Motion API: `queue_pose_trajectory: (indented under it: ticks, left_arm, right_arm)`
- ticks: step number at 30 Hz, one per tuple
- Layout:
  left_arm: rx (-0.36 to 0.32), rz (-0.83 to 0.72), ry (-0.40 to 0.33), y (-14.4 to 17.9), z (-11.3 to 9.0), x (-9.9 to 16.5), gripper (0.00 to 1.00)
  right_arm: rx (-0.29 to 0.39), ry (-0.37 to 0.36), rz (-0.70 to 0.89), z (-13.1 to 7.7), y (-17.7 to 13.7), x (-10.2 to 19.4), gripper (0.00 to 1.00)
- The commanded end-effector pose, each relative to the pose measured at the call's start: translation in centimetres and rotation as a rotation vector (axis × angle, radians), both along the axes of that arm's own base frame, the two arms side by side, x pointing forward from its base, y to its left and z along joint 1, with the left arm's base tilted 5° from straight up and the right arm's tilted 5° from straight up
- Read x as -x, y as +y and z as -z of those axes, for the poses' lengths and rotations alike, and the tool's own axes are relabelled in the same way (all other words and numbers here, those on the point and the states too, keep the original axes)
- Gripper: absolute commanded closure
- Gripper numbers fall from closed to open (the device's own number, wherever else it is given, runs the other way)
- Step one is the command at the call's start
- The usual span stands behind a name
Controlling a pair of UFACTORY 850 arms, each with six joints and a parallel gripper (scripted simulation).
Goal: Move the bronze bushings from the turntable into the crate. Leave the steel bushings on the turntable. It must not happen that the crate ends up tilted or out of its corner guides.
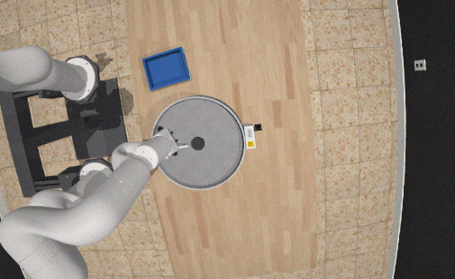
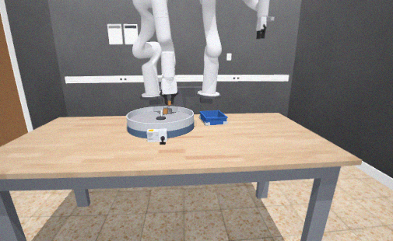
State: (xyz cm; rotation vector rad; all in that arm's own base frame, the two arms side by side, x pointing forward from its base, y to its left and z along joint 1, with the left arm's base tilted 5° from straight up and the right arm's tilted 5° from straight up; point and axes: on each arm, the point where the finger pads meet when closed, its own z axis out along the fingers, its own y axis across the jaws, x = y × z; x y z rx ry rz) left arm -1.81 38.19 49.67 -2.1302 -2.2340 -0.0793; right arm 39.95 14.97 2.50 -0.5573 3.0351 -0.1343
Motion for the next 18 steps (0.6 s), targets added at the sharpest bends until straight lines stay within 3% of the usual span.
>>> queue_pose_trajectory:
  ticks: [1, 9, 18]
  left_arm:
    - [-0.002, 0.0, 0.0, 0.0, -0.1, 0.0, 0.0]
    - [-0.002, 0.0, 0.0, 0.0, -0.1, 0.0, 0.0]
    - [-0.002, 0.0, 0.0, 0.0, -0.1, 0.0, 0.0]
  right_arm:
    - [0.001, 0.027, 0.0, -0.1, 0.0, -0.1, 1.0]
    - [0.001, 0.027, 0.0, 0.0, 0.9, -0.1, 1.0]
    - [0.001, 0.027, 0.0, 0.3, 4.7, -0.4, 1.0]
